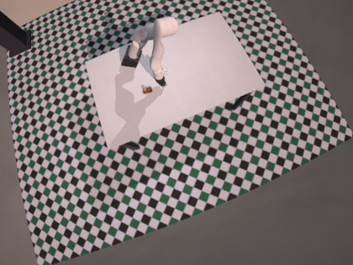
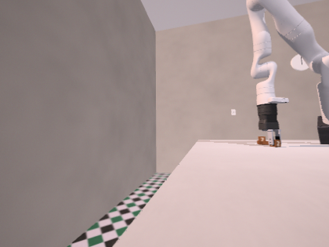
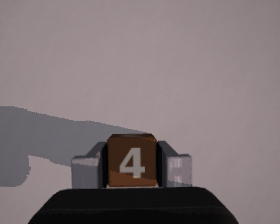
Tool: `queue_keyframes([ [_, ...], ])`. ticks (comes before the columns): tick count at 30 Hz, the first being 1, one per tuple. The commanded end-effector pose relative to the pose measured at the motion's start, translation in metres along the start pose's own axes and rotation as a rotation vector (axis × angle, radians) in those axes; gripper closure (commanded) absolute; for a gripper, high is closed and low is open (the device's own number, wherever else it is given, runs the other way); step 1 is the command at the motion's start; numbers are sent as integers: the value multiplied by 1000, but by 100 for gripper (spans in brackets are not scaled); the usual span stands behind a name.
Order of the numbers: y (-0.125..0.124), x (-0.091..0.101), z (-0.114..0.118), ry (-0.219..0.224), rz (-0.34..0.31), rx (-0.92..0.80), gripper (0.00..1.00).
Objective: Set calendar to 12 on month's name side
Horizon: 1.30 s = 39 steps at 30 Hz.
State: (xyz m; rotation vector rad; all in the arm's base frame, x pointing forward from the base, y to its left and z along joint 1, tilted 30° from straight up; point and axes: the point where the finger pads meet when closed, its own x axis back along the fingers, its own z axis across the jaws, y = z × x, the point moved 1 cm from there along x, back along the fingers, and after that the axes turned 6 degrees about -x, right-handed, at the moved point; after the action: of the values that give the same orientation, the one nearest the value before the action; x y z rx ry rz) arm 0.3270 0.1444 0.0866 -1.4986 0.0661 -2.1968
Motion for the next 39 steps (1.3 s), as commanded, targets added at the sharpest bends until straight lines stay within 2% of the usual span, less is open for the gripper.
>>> queue_keyframes([
  [1, 0, 0, 0, 1, 0, 0, 43],
  [3, 0, 0, 0, 1, 0, 0, 43],
  [4, 0, 0, 0, 1, 0, 0, 37],
  [6, 0, 0, 0, 1, 0, 0, 37],
  [7, 0, 0, 0, 1, 0, 0, 31],
  [11, 0, 0, 0, 1, 0, 0, 31],
  [12, 0, 0, 0, 1, 0, 0, 25],
  [14, 0, 0, 0, 1, 0, 0, 25],
  [15, 0, 0, 0, 1, 0, 0, 19],
  [17, 0, 0, 0, 1, 0, 0, 19],
  [18, 0, 0, 0, 1, 0, 0, 13],
  [39, 0, 1, 0, 1, 0, 0, 13],
])
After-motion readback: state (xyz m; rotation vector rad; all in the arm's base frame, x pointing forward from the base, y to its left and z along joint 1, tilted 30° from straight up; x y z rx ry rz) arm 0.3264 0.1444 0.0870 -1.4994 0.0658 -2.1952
